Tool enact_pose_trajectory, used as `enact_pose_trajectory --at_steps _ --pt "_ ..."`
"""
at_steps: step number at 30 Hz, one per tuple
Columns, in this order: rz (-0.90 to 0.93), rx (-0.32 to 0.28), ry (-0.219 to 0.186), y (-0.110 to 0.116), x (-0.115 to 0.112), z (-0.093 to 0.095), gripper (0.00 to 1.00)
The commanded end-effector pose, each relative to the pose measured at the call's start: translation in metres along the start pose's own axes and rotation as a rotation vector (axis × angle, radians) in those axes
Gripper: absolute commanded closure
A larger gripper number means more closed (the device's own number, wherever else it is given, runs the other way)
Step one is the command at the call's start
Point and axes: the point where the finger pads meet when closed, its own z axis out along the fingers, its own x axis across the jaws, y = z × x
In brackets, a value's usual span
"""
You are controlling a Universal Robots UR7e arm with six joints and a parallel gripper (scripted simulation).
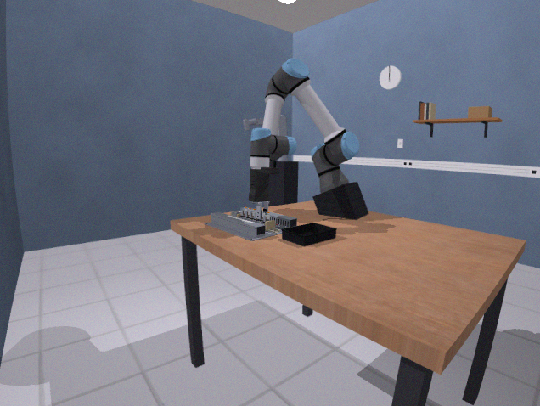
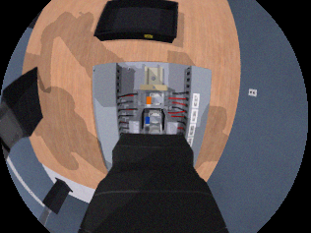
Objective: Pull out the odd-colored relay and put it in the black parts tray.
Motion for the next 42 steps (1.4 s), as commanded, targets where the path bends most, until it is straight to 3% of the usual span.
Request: enact_pose_trajectory --at_steps 1,42 --pt "0.002 0.003 0.021 -0.0002 0.0006 -0.0015 1.0" --pt "0.002 0.003 0.079 -0.0002 -0.0011 -0.0018 1.0"
